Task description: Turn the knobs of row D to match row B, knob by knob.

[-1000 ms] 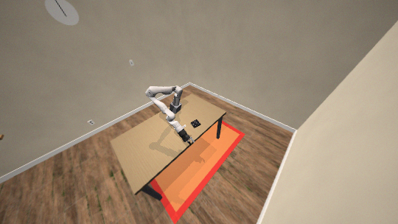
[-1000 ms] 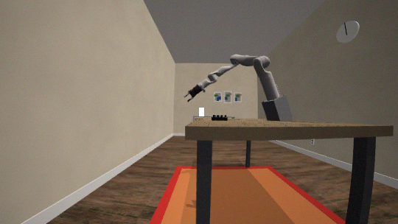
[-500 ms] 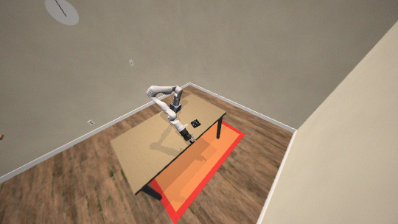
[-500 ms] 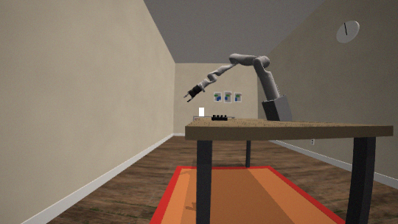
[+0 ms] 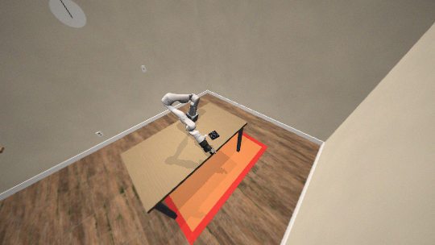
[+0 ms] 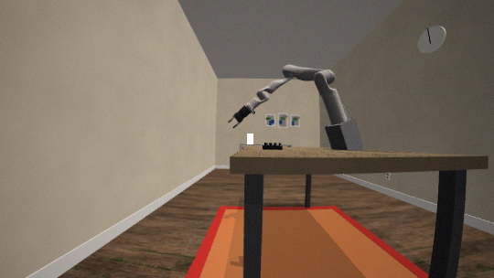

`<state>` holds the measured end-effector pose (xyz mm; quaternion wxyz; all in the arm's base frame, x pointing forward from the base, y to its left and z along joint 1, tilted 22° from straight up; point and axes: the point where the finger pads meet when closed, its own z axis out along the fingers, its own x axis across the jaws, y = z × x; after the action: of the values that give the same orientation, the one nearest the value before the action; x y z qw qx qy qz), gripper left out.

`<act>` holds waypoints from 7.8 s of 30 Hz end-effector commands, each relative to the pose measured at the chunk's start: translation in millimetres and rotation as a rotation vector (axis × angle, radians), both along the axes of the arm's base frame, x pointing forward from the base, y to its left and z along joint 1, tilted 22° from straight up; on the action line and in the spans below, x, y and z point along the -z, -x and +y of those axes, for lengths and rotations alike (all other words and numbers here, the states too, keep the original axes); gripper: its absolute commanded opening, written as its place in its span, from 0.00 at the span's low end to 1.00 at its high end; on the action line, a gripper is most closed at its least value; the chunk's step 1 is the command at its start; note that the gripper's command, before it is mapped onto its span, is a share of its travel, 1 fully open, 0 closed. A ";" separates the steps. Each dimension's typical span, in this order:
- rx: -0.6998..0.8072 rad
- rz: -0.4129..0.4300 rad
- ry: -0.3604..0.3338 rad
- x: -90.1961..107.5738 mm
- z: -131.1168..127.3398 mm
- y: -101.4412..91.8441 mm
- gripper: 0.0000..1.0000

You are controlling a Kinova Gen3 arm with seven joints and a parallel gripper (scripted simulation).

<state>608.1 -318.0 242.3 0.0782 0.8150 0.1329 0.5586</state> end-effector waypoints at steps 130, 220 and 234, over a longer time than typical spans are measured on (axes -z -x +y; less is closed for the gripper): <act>0.121 0.417 -0.375 94.1 180.4 59.4 1.00; 0.263 0.614 -0.466 135.5 227.2 120.7 1.00; 0.280 0.634 -0.472 139.6 230.9 128.3 1.00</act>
<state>478.5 -88.5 100.6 -0.0789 0.9526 -0.0910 0.2793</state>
